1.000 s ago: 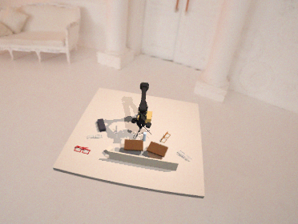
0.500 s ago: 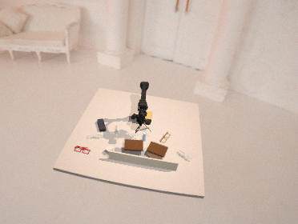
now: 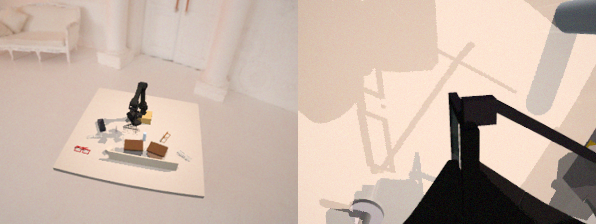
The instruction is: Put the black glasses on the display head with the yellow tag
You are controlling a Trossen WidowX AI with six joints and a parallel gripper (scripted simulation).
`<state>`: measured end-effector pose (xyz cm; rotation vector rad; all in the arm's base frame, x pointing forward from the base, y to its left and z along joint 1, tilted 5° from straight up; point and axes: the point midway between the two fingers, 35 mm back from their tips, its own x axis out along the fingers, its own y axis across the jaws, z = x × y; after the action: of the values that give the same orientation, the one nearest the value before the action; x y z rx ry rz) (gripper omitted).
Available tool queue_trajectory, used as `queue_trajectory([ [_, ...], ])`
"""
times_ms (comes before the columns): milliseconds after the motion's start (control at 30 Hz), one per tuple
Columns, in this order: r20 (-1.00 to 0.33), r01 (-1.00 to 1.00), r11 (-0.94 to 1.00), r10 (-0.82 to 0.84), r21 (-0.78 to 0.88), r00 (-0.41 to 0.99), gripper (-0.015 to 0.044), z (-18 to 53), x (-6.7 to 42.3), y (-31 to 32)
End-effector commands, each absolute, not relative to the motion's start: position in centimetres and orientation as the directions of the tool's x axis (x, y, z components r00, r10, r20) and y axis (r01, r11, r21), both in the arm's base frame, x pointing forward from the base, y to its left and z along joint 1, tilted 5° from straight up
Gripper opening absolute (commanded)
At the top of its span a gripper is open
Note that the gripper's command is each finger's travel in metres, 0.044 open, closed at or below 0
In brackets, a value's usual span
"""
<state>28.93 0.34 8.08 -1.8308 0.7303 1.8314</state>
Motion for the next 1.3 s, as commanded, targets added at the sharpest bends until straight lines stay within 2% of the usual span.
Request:
queue_trajectory([
  [0,-0.998,-0.765,-0.641,-0.059,0.062,-0.032,0.0000,7.9,29.3,-1.7],
  [300,-0.997,-0.953,-0.299,-0.065,0.050,-0.032,0.0000,8.2,29.9,-6.6],
  [567,-0.997,-0.999,0.016,-0.070,0.033,-0.034,0.0000,8.4,29.7,-10.8],
  [800,-0.997,-0.999,0.024,-0.070,0.032,-0.034,0.0000,7.9,29.7,-10.9],
  [1267,-0.997,-0.999,0.024,-0.070,0.033,-0.034,0.0000,2.4,29.4,-11.3],
])
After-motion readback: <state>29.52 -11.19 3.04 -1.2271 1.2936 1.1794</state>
